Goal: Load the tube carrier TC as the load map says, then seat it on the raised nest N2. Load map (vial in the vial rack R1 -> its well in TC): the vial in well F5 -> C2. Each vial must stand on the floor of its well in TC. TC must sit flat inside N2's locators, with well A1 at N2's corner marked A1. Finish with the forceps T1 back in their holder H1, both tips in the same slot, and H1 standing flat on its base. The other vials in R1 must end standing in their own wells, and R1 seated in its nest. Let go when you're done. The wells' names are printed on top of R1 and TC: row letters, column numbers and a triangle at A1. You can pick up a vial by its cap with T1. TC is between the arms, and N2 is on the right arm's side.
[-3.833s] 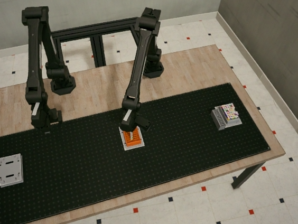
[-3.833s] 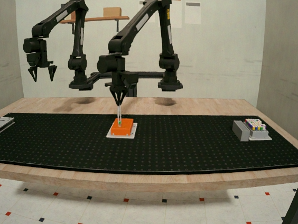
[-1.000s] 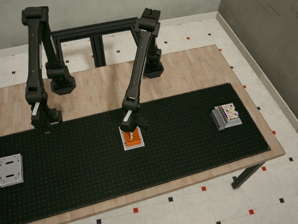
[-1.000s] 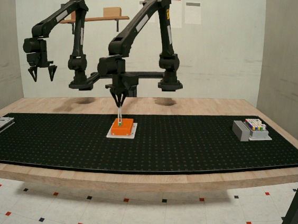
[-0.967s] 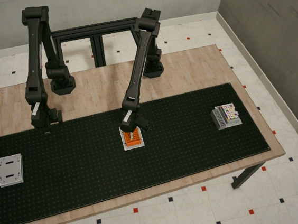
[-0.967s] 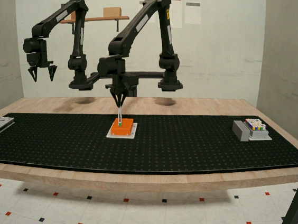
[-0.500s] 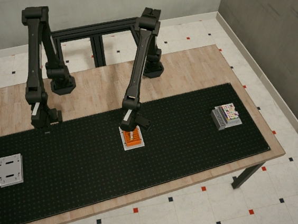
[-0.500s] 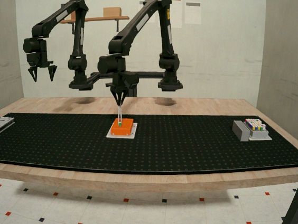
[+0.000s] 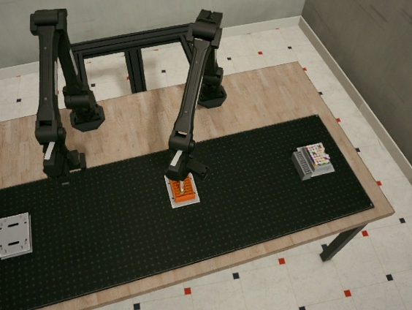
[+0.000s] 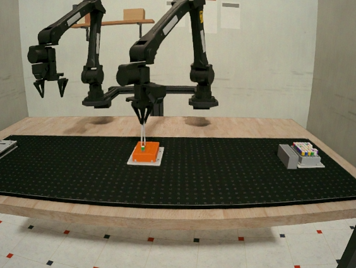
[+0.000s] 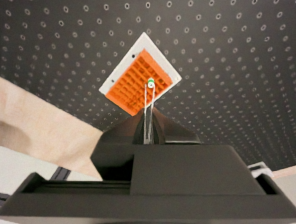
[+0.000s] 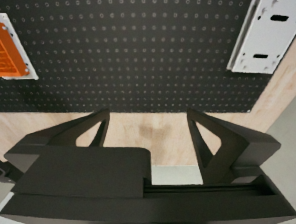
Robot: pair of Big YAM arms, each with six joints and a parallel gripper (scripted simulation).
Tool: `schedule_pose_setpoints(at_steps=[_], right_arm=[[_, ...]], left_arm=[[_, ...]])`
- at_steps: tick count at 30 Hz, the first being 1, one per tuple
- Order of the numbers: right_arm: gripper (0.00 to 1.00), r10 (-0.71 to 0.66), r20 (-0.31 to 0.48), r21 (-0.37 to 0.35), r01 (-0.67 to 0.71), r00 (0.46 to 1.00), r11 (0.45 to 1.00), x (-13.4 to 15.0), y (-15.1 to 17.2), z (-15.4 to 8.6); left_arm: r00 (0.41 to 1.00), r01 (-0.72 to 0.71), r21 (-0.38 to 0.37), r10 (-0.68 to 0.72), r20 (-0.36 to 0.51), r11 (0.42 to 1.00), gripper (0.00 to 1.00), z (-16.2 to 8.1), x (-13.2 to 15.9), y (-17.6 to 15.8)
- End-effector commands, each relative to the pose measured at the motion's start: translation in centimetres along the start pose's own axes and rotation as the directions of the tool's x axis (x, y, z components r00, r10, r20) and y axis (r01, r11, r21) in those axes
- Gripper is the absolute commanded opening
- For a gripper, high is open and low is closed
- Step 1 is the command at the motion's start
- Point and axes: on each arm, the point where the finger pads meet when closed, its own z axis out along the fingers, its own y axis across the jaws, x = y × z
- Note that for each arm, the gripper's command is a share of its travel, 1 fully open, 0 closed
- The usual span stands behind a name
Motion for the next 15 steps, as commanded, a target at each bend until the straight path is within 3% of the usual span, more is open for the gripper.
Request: schedule_pose_setpoints(at_steps=[1, 15], right_arm=[[1.0, -0.008, -0.014, -0.004, 0.008, 1.0, 1.0, -0.06, 0.02, -0.04], [1.0, -0.008, -0.014, -0.004, 0.008, 1.0, 1.0, -0.06, 0.02, -0.04]], left_arm=[[1.0, -0.004, 0.081, 0.003, 0.019, 0.997, 0.11, -3.82, 0.0, -2.9], [1.0, -0.004, 0.082, 0.003, 0.019, 0.997, 0.11, -4.66, 0.02, -2.9]])
